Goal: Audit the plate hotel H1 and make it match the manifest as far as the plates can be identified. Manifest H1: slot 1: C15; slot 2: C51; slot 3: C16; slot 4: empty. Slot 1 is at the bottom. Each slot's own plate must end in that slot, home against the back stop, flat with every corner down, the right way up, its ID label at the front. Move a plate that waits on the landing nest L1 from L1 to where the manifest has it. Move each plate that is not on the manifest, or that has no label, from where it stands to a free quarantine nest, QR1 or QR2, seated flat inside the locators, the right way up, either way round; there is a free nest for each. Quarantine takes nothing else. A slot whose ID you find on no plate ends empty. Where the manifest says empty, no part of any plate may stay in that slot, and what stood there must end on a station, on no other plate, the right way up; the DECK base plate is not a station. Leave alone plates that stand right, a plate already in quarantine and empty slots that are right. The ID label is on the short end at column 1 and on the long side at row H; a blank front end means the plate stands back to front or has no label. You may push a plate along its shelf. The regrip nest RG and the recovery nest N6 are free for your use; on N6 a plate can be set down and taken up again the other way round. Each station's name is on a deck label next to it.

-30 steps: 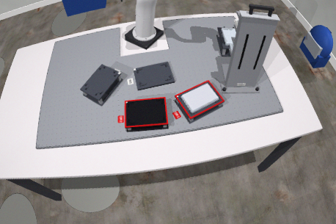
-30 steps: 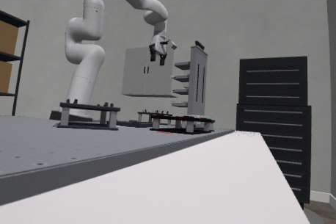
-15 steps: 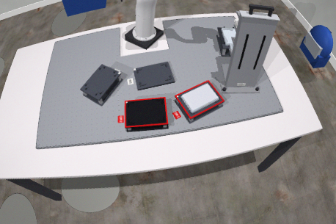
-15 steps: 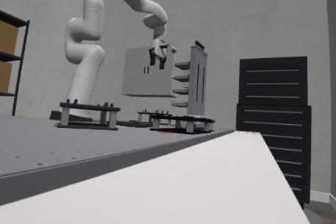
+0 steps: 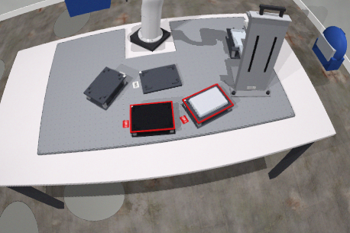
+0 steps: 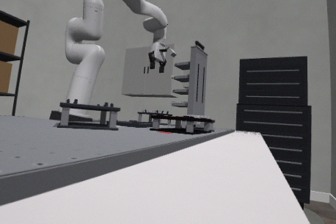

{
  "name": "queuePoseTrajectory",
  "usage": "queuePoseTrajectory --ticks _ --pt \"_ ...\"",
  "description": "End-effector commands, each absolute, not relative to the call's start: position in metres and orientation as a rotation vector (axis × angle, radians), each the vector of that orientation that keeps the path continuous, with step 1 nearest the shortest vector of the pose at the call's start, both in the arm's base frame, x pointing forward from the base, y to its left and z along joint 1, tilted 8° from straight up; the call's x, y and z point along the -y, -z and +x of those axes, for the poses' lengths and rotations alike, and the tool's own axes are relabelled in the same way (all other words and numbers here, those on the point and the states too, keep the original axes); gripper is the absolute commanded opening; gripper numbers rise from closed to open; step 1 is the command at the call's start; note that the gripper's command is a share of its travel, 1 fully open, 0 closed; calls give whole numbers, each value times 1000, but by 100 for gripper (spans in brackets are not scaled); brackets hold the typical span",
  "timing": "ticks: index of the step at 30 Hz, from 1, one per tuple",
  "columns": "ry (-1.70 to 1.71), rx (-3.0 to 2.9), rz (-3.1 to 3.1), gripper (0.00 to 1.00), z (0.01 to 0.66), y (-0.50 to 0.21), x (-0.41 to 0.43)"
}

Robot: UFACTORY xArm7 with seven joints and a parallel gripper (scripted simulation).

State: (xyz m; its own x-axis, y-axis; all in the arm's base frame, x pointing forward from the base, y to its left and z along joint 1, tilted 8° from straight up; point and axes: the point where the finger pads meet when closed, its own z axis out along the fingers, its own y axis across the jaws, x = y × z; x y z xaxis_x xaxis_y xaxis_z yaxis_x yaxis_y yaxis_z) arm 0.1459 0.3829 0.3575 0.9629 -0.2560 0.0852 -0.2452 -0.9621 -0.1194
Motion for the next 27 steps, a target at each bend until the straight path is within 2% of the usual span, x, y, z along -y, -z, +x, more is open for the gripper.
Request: queuePoseTrajectory --ticks 1,27 --pt "152 -384 -3001 100 146 -356 -384" --pt "153 -384 -3001 100 151 -316 -388"
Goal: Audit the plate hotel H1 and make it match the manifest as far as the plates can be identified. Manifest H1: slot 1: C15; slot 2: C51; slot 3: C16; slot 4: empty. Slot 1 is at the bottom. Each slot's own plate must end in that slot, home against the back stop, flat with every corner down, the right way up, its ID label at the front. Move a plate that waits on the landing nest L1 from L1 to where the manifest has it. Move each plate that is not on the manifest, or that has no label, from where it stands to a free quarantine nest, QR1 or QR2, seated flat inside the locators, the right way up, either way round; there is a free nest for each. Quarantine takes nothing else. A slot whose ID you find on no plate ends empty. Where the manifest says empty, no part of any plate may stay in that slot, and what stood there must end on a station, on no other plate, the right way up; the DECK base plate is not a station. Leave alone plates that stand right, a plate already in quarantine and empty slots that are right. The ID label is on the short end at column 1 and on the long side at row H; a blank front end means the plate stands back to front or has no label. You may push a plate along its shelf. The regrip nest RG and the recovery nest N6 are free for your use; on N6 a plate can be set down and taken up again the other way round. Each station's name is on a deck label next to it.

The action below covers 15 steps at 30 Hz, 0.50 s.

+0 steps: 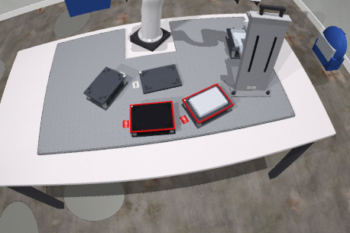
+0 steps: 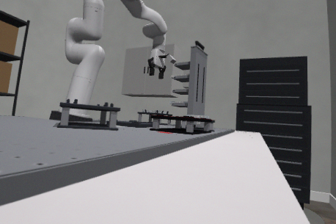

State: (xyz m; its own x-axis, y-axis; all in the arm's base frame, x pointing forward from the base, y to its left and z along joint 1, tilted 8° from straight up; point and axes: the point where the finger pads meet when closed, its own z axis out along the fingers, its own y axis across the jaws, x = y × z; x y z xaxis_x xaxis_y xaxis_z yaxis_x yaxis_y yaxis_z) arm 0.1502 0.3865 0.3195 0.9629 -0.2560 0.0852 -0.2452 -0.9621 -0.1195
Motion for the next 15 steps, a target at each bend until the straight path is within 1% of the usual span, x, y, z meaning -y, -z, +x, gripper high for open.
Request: queuePoseTrajectory --ticks 1,15 --pt "153 -384 -3001 100 151 -315 -388" --pt "153 -384 -3001 100 153 -295 -390"
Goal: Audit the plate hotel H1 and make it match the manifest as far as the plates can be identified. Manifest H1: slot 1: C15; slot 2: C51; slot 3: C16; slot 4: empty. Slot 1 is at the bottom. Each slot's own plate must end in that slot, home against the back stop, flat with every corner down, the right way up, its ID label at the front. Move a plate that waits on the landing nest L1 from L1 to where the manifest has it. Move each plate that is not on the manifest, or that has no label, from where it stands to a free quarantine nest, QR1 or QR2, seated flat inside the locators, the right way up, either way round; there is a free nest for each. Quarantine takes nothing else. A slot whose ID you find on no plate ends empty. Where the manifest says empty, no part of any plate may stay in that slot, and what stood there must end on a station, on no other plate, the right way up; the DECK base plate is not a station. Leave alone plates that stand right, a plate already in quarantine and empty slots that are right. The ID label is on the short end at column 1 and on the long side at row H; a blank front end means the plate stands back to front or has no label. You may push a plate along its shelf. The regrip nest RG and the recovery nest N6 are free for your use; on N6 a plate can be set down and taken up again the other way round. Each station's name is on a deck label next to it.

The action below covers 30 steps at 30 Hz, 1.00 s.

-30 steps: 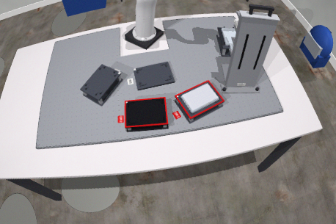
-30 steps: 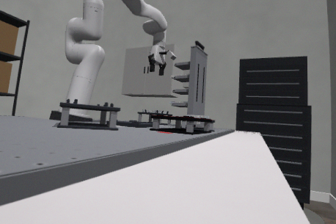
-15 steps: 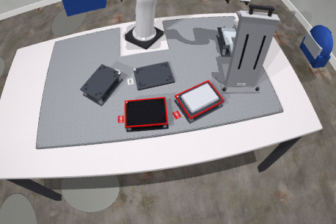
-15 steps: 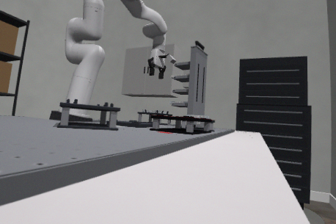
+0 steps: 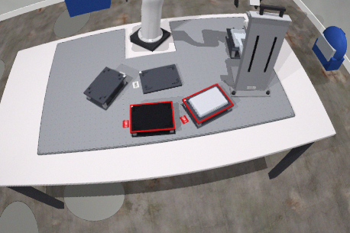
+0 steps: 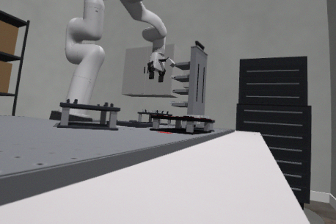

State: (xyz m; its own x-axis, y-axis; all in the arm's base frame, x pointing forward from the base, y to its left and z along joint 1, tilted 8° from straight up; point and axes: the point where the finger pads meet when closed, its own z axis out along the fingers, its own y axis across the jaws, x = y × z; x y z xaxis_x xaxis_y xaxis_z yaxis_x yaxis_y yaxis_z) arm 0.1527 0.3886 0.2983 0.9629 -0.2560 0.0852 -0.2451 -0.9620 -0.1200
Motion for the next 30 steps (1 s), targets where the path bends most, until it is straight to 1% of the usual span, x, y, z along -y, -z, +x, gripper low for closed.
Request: queuePoseTrajectory --ticks 1,30 --pt "153 -384 -3001 100 154 -293 -390" --pt "153 -384 -3001 100 158 -252 -394"
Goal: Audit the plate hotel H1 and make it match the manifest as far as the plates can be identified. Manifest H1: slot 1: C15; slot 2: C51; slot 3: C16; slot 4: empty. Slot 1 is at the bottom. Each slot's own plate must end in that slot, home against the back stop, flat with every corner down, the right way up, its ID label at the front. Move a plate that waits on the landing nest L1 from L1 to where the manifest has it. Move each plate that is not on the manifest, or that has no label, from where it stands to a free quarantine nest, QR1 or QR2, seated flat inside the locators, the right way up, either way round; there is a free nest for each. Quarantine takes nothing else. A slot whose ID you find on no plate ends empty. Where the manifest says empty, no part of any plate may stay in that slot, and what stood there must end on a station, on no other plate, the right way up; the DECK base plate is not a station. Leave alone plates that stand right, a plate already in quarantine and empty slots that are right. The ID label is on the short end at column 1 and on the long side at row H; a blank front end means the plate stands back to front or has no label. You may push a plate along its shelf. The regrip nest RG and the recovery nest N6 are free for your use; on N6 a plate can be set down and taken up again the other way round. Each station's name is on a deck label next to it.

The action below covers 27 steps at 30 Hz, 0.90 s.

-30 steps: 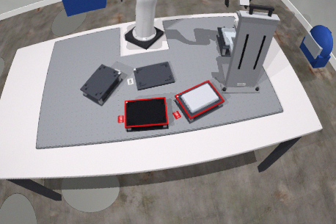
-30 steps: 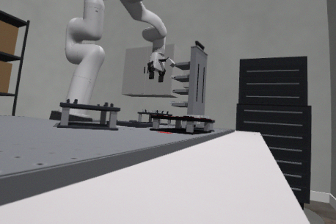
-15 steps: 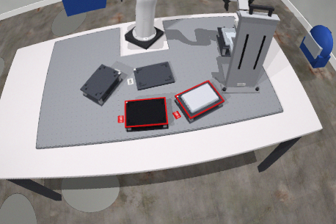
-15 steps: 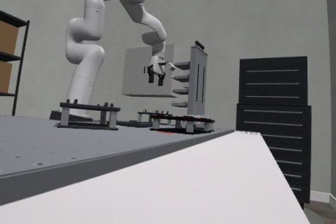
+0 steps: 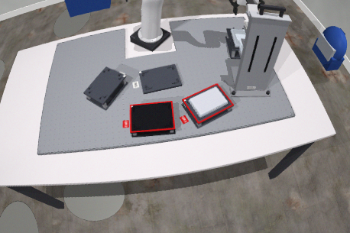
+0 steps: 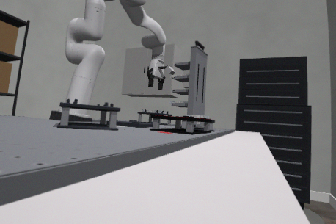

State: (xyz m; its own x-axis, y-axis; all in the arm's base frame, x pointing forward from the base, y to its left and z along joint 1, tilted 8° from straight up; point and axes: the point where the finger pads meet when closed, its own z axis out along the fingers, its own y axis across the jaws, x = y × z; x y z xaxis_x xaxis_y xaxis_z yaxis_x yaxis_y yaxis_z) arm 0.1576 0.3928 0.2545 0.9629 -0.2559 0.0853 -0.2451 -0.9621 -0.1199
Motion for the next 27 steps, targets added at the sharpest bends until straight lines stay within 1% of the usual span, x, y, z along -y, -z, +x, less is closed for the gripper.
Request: queuePoseTrajectory --ticks 1,27 --pt "153 -384 -3001 100 158 -250 -394" --pt "153 -384 -3001 100 163 -211 -398"
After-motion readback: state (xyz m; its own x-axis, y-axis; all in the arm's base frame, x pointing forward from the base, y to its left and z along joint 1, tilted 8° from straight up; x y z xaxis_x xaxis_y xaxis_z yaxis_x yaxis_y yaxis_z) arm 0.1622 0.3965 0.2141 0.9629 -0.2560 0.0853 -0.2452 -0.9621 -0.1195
